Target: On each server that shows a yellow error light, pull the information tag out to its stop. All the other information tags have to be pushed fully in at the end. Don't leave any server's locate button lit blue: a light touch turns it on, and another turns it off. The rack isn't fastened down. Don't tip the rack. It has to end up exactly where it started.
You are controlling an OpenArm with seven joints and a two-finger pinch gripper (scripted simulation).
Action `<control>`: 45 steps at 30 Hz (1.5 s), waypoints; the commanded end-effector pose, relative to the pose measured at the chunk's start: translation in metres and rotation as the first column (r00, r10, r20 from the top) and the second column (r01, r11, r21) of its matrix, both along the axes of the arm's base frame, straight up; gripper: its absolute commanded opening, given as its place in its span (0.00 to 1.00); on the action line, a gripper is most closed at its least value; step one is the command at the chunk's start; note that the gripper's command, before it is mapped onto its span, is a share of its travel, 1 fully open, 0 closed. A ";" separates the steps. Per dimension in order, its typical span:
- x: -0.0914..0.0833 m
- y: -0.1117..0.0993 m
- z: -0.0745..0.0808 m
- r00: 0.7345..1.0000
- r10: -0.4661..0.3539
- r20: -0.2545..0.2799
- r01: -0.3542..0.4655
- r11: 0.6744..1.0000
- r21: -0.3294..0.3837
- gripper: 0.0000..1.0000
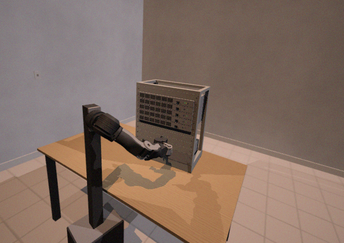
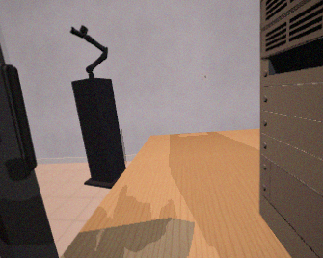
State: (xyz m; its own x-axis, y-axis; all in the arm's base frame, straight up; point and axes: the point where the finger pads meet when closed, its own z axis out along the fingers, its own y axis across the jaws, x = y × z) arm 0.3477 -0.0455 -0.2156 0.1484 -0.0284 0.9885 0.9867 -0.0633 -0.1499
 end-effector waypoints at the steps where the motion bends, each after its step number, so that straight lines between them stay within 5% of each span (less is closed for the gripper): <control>1: 0.001 0.000 -0.001 1.000 -0.016 0.009 0.016 1.000 -0.013 1.00; 9: 0.003 -0.004 0.005 0.997 -0.045 0.060 0.048 0.998 -0.050 1.00; 26: 0.007 -0.018 0.029 0.955 -0.138 0.262 0.189 0.965 -0.180 1.00; 33: 0.011 -0.029 0.045 0.896 -0.182 0.404 0.301 0.920 -0.253 1.00; 40: 0.018 -0.044 0.069 0.785 -0.210 0.582 0.448 0.842 -0.301 1.00; 42: 0.018 -0.044 0.069 0.785 -0.210 0.582 0.448 0.842 -0.301 1.00; 45: 0.019 -0.049 0.076 0.733 -0.208 0.647 0.509 0.799 -0.320 1.00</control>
State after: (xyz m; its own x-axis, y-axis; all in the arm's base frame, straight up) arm 0.3602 -0.0903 -0.1422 -0.3504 0.4781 0.8054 0.7861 -0.3174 0.5304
